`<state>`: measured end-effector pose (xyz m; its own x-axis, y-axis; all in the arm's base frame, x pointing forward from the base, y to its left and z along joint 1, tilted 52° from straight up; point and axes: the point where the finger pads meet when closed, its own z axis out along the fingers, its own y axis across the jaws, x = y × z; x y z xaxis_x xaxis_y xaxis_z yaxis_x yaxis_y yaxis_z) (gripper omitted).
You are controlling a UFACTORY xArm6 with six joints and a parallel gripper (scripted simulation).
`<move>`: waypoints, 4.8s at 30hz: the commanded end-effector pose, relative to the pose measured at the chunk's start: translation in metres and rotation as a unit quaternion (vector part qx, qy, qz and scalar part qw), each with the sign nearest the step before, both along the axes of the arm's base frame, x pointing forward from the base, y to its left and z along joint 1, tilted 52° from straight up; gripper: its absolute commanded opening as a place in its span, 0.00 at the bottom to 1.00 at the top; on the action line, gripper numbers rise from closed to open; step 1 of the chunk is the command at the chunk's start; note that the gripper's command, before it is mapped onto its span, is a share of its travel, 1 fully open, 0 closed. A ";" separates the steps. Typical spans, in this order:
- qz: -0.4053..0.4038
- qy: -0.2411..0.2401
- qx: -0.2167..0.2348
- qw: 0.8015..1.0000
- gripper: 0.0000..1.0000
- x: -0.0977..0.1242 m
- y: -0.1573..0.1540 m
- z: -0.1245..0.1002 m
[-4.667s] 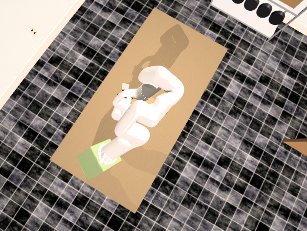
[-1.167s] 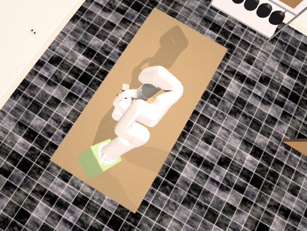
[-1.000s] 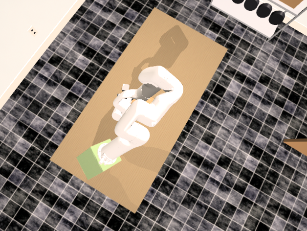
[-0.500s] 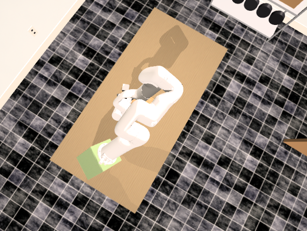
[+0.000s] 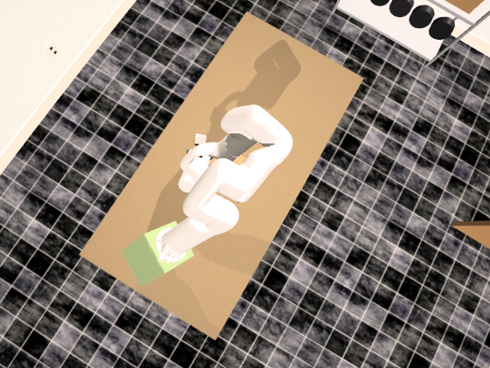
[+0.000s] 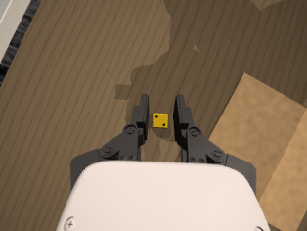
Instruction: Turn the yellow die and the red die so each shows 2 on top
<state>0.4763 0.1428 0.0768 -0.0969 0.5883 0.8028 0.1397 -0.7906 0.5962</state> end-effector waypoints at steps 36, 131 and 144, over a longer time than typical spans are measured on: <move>0.001 0.000 0.000 1.000 0.31 -0.077 0.006 0.025; -0.145 0.346 -0.318 0.870 1.00 -0.068 0.044 0.073; -0.055 0.337 -0.503 0.794 1.00 -0.065 0.040 0.068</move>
